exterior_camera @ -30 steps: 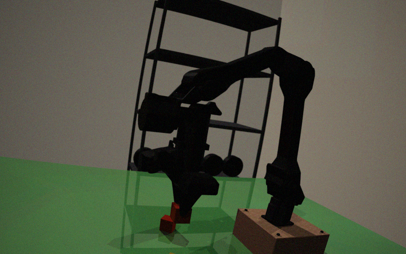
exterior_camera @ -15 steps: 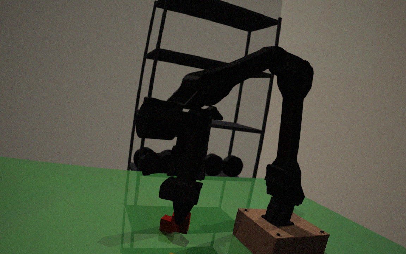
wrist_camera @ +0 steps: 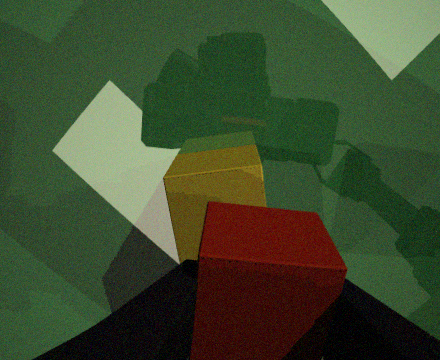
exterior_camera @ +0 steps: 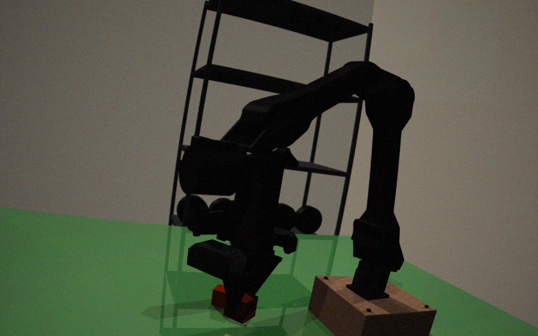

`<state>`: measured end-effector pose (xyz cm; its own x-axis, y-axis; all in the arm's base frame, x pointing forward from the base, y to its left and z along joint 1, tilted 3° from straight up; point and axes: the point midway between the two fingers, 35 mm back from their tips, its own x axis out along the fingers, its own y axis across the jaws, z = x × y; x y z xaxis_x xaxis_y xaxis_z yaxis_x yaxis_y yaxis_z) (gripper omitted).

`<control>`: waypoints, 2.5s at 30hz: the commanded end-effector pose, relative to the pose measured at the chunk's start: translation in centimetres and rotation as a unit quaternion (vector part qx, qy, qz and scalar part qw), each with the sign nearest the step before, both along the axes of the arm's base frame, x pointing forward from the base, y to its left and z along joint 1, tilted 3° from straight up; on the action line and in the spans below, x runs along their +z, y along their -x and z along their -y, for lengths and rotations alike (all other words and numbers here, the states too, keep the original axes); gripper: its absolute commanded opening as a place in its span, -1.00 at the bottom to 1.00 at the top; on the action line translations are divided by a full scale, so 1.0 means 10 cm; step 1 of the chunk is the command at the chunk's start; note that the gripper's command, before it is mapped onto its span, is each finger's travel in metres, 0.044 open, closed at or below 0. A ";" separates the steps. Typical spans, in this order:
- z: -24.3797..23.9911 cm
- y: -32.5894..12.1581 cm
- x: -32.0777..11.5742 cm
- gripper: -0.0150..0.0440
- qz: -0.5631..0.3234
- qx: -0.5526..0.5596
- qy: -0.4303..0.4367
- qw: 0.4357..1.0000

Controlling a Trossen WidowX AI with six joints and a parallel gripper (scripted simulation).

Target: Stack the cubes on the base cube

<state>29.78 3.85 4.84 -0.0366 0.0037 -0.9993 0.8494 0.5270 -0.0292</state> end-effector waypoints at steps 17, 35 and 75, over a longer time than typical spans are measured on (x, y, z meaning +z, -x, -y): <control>-0.32 -0.08 -0.10 -0.14 -0.001 -0.276 0.007 0.961; -0.29 -0.06 -0.12 -0.14 -0.001 -0.280 0.008 0.960; -0.29 -0.05 -0.38 -0.14 -0.001 -0.276 0.007 0.961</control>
<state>30.31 6.72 1.14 -0.0337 0.0060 -0.9994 0.9994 -0.0070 -0.0338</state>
